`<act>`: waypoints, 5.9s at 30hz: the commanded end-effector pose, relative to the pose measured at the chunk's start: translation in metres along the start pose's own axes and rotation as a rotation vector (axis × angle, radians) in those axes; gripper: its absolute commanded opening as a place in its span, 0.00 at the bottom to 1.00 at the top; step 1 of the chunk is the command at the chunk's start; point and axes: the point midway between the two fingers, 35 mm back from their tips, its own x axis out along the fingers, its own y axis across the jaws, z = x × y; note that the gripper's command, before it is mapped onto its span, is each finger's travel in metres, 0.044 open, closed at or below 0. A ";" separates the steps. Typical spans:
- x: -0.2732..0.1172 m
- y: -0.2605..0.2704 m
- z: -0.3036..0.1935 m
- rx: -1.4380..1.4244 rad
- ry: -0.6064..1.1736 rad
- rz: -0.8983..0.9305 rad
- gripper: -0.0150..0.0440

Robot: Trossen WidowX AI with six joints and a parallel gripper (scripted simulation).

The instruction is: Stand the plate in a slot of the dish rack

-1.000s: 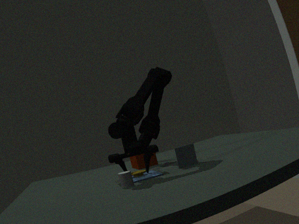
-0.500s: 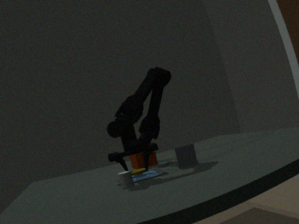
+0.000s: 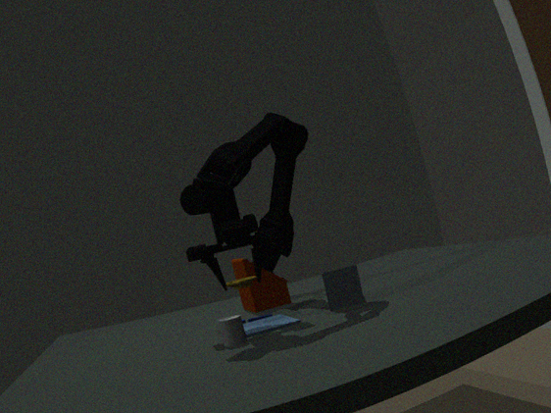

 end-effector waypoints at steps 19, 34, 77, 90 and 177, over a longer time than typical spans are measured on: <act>-0.089 -0.001 0.002 -0.010 0.000 -0.005 0.25; -0.099 0.066 -0.007 0.458 -0.002 -0.006 0.25; -0.087 0.230 -0.101 1.890 0.028 0.009 0.25; -0.066 0.217 -0.105 1.789 -0.054 -0.143 0.25; 0.033 0.228 -0.085 0.343 -1.429 -0.356 0.25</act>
